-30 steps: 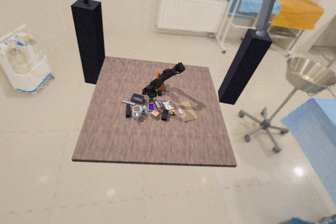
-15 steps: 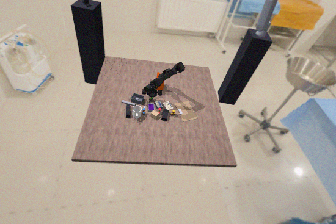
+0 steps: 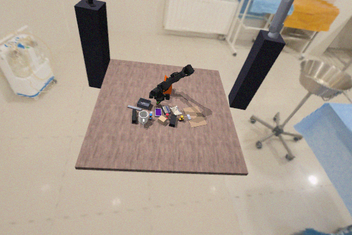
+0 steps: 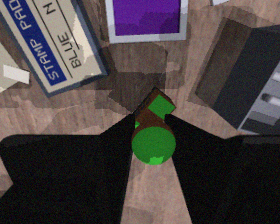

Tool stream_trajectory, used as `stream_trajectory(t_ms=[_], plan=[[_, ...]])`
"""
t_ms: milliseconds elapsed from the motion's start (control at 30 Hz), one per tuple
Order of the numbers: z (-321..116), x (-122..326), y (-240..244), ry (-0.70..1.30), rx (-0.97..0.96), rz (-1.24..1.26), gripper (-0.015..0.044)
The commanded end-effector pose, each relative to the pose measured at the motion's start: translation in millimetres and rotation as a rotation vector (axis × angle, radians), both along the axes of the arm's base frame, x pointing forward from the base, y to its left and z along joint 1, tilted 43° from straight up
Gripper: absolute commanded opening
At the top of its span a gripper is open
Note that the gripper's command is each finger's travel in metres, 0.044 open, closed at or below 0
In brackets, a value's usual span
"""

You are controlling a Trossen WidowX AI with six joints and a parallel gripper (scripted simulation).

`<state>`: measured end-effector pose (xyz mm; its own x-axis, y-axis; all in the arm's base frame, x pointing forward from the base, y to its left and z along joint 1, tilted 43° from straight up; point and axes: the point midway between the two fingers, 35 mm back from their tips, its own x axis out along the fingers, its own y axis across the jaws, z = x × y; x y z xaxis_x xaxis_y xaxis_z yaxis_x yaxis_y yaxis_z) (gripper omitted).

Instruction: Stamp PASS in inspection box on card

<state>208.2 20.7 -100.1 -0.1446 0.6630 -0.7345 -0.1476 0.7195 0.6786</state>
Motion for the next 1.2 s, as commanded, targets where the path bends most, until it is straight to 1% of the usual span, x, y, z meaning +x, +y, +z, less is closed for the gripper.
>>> stream_trajectory(t_ms=[0,1167], plan=[[1,2,-3,-0.005,-0.005,0.002,0.0],[14,4,-14,-0.005,-0.005,0.001,0.0]])
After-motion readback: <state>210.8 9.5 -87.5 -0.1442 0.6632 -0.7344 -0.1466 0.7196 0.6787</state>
